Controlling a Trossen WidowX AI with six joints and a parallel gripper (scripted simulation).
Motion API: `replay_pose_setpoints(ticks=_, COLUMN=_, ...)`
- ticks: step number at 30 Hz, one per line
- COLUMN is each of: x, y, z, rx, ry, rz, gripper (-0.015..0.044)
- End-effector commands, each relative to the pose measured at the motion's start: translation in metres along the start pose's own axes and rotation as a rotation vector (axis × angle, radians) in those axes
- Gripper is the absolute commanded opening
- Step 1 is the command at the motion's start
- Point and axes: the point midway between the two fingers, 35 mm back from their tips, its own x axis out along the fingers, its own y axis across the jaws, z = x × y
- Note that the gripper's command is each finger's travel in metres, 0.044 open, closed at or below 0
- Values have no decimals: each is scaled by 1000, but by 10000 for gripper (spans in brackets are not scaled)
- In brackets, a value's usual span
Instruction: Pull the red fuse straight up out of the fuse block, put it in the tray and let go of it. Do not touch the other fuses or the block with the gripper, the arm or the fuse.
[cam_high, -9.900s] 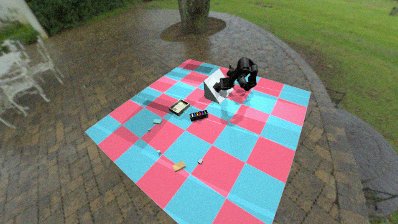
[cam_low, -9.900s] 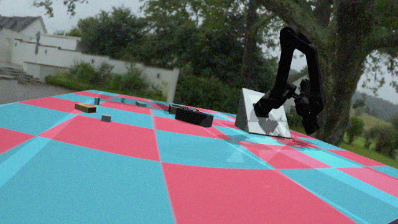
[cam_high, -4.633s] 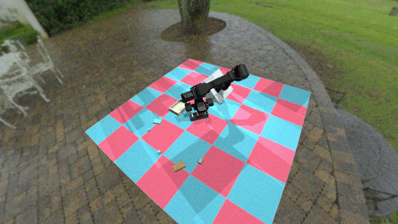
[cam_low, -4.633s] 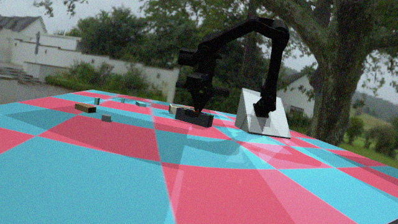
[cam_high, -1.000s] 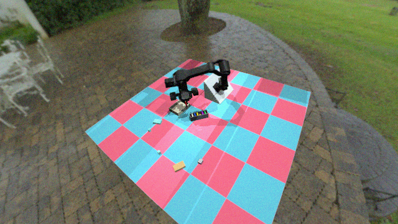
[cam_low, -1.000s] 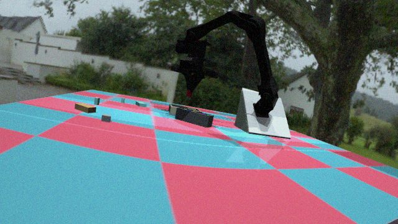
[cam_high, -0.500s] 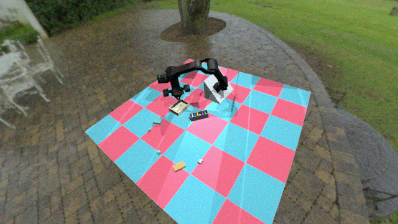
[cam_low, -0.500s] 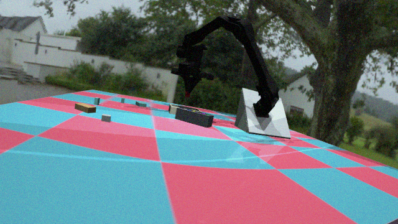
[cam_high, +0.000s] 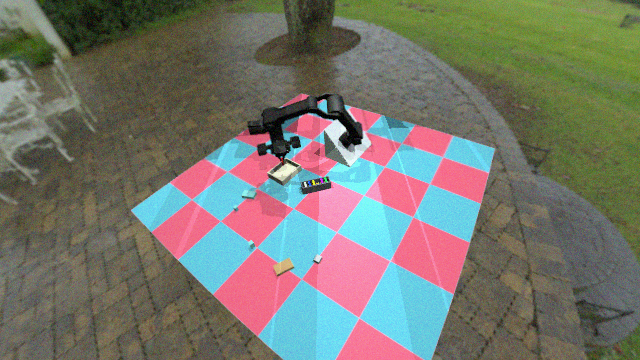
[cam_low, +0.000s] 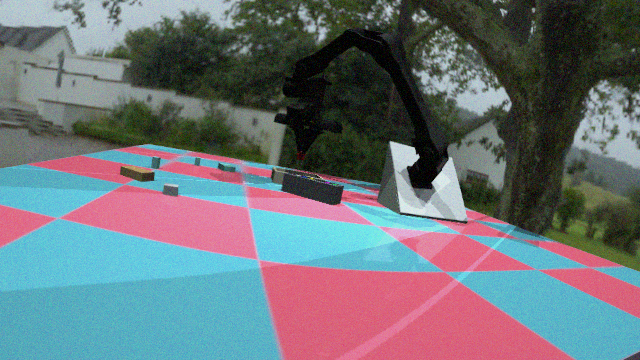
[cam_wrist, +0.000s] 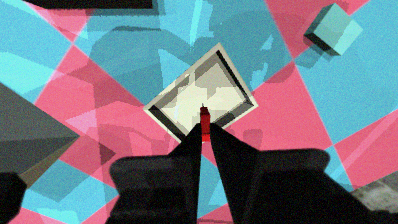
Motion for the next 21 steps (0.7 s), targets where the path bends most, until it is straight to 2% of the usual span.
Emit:
replay_pose_setpoints(ticks=1, x=7, y=-1, z=0, rx=4, ry=-3, rz=-3, gripper=0)
replay_pose_setpoints(ticks=16, x=28, y=0, z=0, rx=3, ry=-4, rz=-2, gripper=0)
replay_pose_setpoints(ticks=21, x=25, y=0, z=0, rx=-1, ry=-1, rz=1, gripper=131)
